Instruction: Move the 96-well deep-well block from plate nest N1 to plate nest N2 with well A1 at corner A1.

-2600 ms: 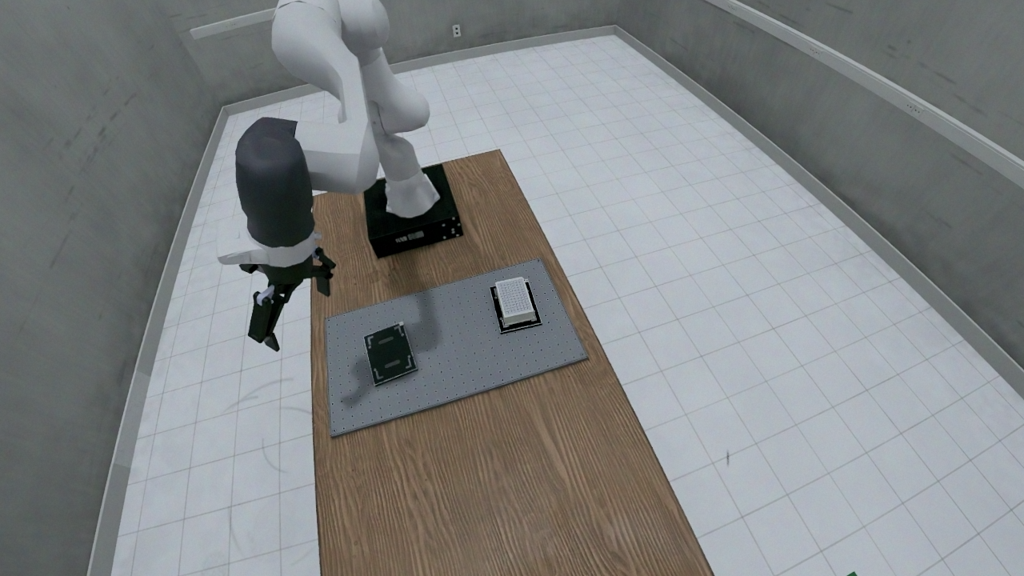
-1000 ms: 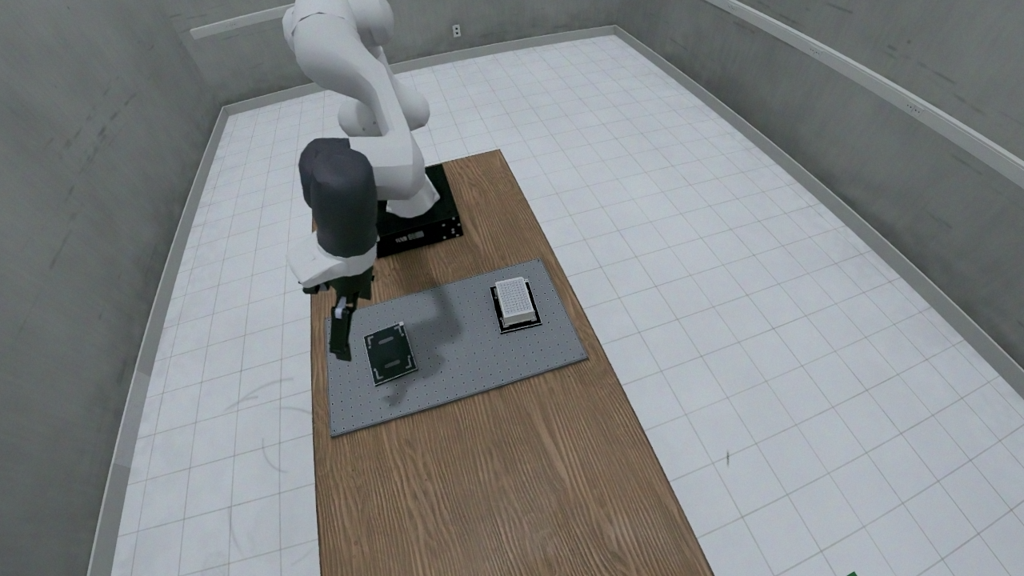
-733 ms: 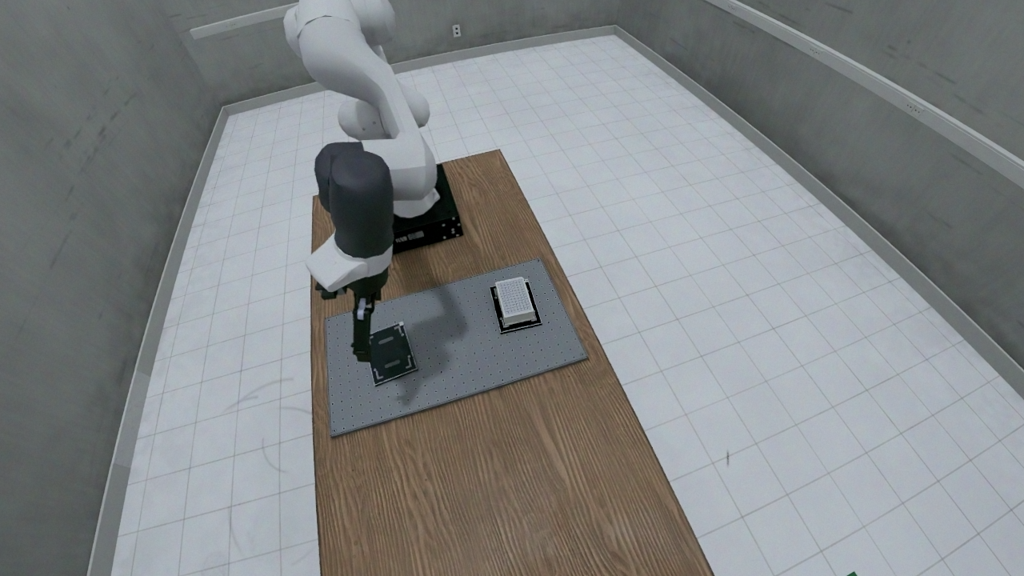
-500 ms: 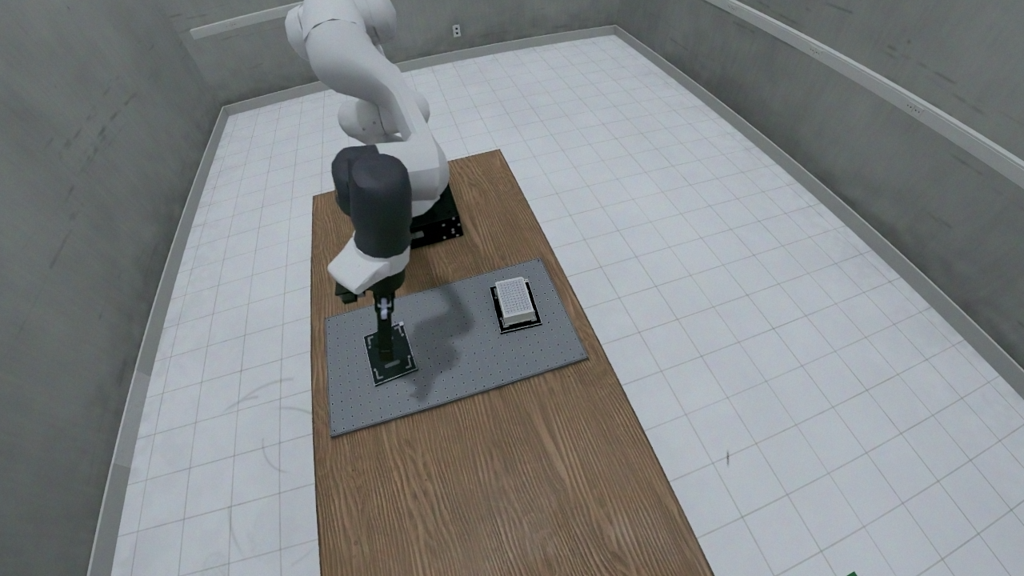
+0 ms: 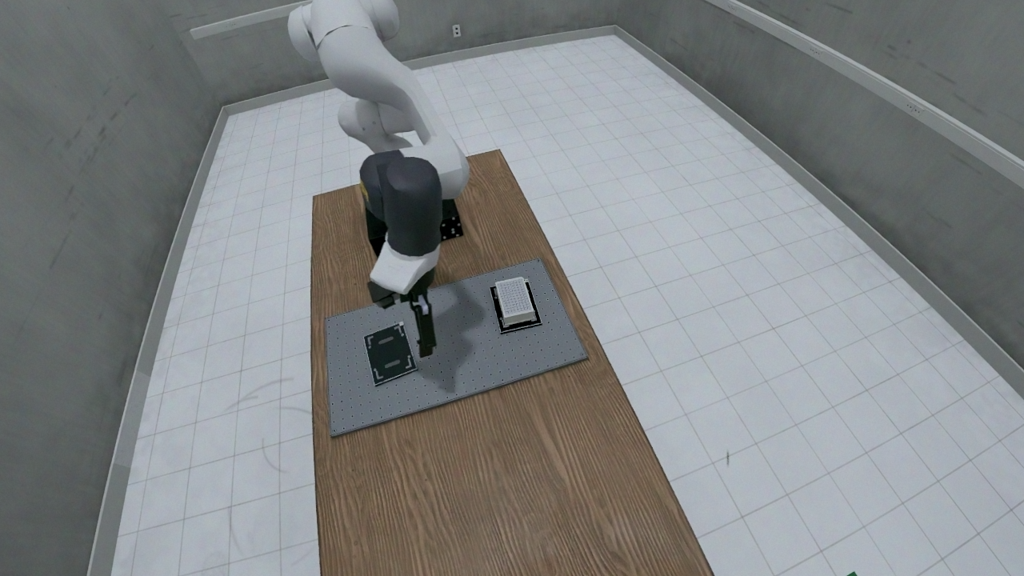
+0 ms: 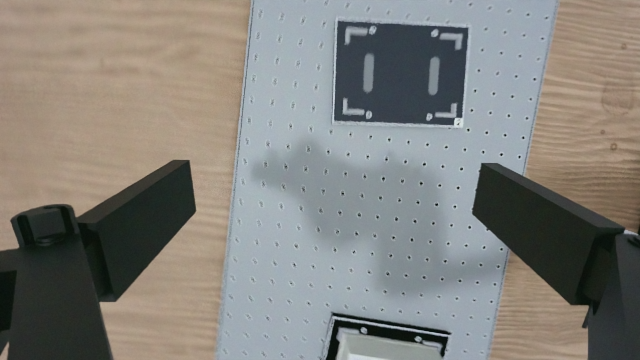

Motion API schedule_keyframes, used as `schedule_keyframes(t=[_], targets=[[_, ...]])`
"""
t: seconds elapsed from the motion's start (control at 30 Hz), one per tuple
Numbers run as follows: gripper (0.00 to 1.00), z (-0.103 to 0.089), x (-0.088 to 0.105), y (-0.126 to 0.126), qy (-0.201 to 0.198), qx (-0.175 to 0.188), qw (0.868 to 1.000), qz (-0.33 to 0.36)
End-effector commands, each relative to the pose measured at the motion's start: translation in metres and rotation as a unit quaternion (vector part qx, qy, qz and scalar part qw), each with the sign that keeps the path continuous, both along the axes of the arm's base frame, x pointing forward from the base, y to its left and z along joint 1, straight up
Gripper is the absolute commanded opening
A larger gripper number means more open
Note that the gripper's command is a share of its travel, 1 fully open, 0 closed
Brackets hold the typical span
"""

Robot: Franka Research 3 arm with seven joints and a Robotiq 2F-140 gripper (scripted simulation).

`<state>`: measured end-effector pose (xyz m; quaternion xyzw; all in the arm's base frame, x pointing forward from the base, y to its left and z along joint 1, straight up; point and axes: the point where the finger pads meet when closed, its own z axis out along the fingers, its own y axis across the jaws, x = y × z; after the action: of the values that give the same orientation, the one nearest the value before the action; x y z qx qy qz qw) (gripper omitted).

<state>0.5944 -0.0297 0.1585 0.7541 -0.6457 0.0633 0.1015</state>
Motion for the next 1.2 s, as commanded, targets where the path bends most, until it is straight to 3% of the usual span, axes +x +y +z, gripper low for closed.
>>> schedule_keyframes(t=[0.0,0.3,0.77,1.17], targets=[[1.0,-0.007,0.003,0.017,0.005,0.015,0.997,0.071],[1.0,-0.023,-0.004,0.047,0.015,0.028,0.99,0.137],[1.0,-0.049,-0.021,0.097,0.029,0.049,0.967,0.248],[1.0,-0.075,-0.045,0.145,0.042,0.068,0.93,0.359]])
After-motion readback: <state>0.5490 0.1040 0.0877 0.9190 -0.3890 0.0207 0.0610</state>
